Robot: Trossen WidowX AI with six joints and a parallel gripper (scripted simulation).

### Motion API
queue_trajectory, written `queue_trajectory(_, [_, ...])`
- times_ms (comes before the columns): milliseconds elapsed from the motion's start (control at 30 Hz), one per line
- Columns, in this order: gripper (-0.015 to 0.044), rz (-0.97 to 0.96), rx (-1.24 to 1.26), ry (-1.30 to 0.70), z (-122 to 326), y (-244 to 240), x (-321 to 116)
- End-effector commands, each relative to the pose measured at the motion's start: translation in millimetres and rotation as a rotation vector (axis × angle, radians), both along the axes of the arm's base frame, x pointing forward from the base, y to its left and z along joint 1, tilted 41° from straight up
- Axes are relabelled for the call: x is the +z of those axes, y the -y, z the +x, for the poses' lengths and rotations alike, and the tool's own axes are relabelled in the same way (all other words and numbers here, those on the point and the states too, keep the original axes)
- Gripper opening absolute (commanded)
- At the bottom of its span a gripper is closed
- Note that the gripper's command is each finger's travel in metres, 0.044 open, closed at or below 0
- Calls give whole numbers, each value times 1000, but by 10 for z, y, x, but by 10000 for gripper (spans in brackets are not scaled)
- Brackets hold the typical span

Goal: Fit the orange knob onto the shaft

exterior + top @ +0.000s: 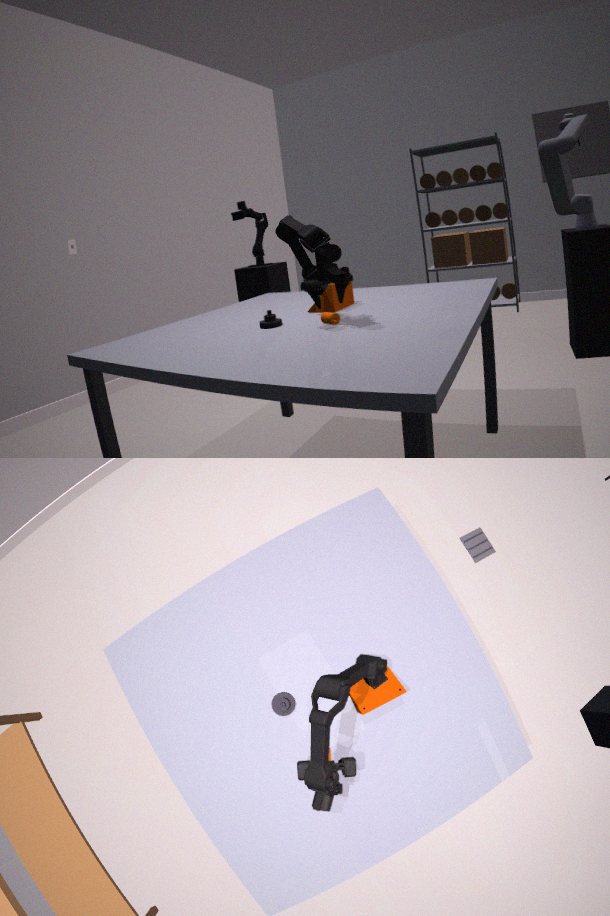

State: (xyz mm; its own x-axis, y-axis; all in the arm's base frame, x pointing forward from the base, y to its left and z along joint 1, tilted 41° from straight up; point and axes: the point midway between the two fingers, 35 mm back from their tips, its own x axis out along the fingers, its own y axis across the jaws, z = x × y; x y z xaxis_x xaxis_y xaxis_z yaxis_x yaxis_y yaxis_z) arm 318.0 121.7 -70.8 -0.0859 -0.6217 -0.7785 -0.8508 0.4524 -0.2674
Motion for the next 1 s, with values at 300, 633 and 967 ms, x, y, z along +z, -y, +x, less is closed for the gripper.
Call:
queue_trajectory(300, [440, -13, 4, -12, -31, 132, -180])
queue_trajectory(633, [440, -13, 4, -12, -44, 234, -308])
queue_trajectory(967, [440, -14, 3, -12, -64, 335, -429])
